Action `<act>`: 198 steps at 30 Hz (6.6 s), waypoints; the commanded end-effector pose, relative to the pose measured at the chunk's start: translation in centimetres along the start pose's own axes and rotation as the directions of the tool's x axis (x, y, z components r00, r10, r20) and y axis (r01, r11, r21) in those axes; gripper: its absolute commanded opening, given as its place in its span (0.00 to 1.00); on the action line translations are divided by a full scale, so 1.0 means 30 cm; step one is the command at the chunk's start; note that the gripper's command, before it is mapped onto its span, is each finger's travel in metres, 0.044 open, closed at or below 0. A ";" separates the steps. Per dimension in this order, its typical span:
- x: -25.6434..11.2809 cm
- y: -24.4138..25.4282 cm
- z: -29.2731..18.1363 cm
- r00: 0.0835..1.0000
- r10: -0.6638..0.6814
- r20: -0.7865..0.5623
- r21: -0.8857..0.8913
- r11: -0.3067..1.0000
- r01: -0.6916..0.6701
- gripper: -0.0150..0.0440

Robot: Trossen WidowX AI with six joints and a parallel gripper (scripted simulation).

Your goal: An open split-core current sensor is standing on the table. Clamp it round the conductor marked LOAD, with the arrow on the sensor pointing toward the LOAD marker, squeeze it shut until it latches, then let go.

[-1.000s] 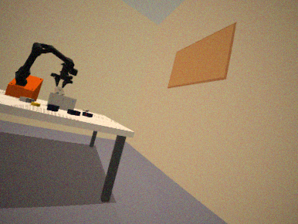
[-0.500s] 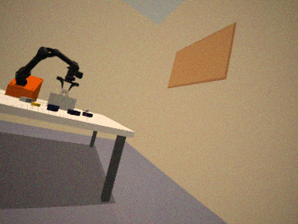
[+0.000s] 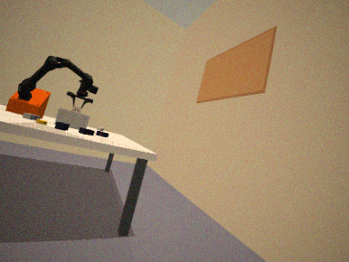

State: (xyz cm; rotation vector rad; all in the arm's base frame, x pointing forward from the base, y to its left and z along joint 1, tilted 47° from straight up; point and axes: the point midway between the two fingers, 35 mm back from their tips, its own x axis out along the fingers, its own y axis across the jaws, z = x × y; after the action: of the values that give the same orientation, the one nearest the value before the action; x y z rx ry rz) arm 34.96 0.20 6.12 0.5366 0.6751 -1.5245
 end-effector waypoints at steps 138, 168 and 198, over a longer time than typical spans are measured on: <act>0.343 0.001 -0.002 1.000 0.021 0.004 0.001 1.000 -0.021 0.82; 0.343 0.001 -0.002 1.000 0.021 0.004 0.001 1.000 -0.021 0.25; 0.343 0.001 -0.002 1.000 0.021 0.004 0.001 1.000 -0.021 0.25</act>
State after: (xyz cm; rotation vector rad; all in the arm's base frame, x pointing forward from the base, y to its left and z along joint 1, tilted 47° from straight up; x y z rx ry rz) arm 34.29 -7.19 -1.11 0.5389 0.6649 -1.5059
